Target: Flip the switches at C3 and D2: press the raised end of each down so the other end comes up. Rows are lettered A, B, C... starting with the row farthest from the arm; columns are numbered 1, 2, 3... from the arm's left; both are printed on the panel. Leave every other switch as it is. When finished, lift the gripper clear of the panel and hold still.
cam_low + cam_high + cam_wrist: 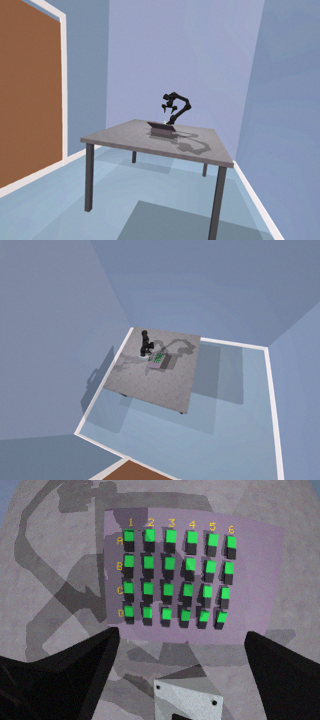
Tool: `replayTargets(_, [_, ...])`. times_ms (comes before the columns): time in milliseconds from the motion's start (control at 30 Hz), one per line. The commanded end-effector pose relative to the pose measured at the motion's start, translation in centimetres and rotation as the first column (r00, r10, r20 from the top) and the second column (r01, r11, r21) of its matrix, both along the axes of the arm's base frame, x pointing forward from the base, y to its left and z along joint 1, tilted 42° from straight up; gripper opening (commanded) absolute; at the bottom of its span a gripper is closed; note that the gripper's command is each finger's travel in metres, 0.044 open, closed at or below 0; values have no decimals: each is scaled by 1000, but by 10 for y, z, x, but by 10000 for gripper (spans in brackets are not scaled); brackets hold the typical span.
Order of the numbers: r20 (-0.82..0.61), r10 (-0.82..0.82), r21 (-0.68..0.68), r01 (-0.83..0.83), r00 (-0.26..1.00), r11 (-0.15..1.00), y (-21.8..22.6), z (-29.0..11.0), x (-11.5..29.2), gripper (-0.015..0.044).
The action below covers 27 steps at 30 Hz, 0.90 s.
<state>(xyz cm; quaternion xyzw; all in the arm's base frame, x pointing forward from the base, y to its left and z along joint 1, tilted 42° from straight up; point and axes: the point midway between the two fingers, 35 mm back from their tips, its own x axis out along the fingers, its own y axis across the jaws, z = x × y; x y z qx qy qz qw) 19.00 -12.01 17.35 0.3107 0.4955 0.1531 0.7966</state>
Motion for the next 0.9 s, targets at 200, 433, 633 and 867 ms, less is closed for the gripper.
replayTargets(200, [-30, 11, 7, -11, 999, 1000, 42, -42, 20, 216])
replayTargets(433, [-25, -4, 25, 5, 1000, 1000, 66, -61, 31, 32])
replayTargets(633, [-42, 13, 27, -11, 999, 1000, 85, -83, 47, 0])
replayTargets(867, [-42, 14, 27, -12, 999, 1000, 86, -85, 48, 0])
